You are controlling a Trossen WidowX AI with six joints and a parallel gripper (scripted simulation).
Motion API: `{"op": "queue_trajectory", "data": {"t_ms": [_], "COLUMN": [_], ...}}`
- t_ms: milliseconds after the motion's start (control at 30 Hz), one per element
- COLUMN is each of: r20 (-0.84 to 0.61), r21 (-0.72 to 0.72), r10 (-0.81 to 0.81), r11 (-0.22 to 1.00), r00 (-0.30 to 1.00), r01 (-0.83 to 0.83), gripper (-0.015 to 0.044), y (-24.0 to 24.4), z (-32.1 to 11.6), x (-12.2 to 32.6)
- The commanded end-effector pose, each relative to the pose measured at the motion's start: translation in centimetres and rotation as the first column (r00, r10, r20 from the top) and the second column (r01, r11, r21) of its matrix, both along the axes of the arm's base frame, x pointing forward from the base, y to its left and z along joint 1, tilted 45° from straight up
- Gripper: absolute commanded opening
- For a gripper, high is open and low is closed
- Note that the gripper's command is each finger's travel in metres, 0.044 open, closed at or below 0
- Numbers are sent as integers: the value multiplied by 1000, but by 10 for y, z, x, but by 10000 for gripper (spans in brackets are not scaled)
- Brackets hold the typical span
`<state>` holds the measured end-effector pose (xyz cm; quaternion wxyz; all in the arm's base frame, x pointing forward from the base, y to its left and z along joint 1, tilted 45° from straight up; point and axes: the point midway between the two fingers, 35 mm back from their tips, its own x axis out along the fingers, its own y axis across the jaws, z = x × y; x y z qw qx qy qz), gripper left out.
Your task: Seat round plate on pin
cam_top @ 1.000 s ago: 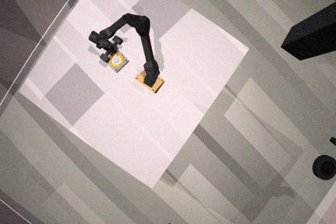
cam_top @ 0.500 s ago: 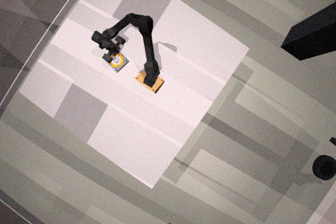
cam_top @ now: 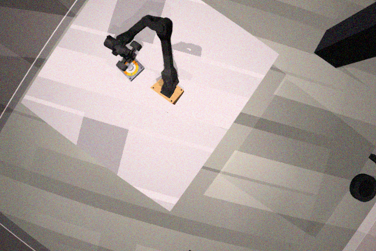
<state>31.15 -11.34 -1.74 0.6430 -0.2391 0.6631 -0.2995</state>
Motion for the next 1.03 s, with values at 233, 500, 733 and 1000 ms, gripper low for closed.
{"op": "queue_trajectory", "data": {"t_ms": [233,500,733,1000], "r20": [-1,-10,-10,-10], "r21": [1,-3,-3,-3], "r10": [3,7,7,7], "r11": [1000,1000,1000,1000], "r00": [1000,1000,1000,1000], "r01": [-3,-7,-7,-7], "gripper": [0,0,0,0], "y": [17,26,26,26], "z": [16,24,24,24], "x": [-1,-4,-4,-4]}}
